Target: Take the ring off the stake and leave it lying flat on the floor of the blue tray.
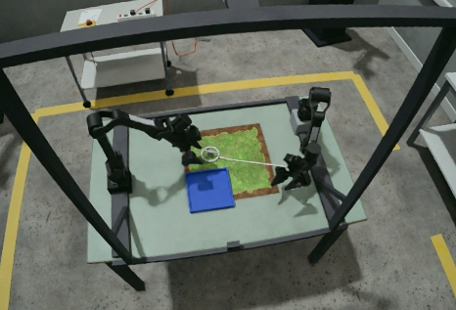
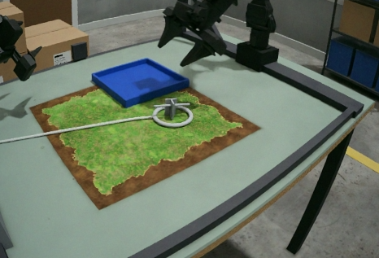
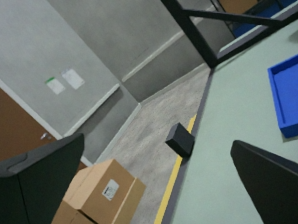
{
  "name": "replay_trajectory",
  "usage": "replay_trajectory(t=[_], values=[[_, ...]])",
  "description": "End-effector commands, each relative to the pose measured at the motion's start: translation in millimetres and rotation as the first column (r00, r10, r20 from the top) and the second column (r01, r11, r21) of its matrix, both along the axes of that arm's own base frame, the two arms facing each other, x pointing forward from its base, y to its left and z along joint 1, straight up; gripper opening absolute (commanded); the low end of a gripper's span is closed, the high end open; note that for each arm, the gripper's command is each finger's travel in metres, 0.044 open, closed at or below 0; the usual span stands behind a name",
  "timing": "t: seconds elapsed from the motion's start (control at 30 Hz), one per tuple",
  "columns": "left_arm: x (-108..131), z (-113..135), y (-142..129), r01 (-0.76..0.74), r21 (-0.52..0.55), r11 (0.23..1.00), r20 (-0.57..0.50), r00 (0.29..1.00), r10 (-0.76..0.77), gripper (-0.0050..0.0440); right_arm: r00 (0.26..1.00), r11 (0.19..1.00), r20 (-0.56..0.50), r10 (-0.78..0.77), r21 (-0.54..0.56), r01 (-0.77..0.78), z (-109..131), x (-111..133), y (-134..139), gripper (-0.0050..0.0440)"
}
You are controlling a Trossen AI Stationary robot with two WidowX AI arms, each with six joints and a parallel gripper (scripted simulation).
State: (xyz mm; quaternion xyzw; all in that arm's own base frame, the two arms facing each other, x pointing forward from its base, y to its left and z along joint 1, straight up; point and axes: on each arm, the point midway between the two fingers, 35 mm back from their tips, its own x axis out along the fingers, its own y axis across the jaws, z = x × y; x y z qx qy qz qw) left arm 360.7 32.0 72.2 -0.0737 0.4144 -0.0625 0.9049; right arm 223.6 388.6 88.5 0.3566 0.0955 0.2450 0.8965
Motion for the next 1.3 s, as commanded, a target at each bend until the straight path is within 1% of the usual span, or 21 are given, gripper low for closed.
replay_trajectory(t=[0.0, 0.6, 0.7, 0.83, 0.9, 1.03, 1.1, 1.27], values=[[3.1, 7.7, 0.7, 0.000, 0.005, 1.000, 0.022, 1.000, 0.000, 0.0440, 1.000, 1.000, 0.007, 0.000, 0.024, 0.000, 9.4, 0.5, 1.5, 0.0440], [3.1, 7.7, 0.7, 0.000, 0.005, 1.000, 0.022, 1.000, 0.000, 0.0440, 1.000, 1.000, 0.007, 0.000, 0.024, 0.000, 9.4, 0.5, 1.5, 0.0440], [7.9, 8.6, 7.1, -0.003, 0.009, 1.000, 0.018, 1.000, 0.003, 0.0440, 1.000, 1.000, 0.019, -0.005, 0.017, 0.004, 20.3, 7.9, 0.7, 0.0440], [13.8, 11.2, 14.1, -0.045, 0.029, 0.999, -0.040, 0.998, 0.046, 0.0440, 0.999, 0.998, 0.036, -0.025, -0.063, 0.028, 39.9, 34.3, -9.7, 0.0440], [17.8, 13.0, 17.3, -0.067, 0.046, 0.997, -0.080, 0.994, 0.071, 0.0440, 0.998, 0.992, 0.049, -0.039, -0.115, 0.045, 55.4, 52.6, -20.8, 0.0440], [26.3, 17.1, 27.8, -0.121, 0.089, 0.989, -0.165, 0.977, 0.134, 0.0440, 0.988, 0.986, 0.130, -0.077, -0.136, 0.095, 113.4, 89.6, -56.2, 0.0440], [26.3, 17.1, 27.8, -0.121, 0.089, 0.989, -0.165, 0.977, 0.134, 0.0440, 0.988, 0.986, 0.130, -0.077, -0.136, 0.095, 113.4, 89.6, -56.2, 0.0440], [32.0, 20.1, 36.1, -0.155, 0.123, 0.980, -0.221, 0.959, 0.180, 0.0440, 0.983, 0.963, 0.154, -0.097, -0.237, 0.132, 142.3, 112.6, -93.4, 0.0440]])
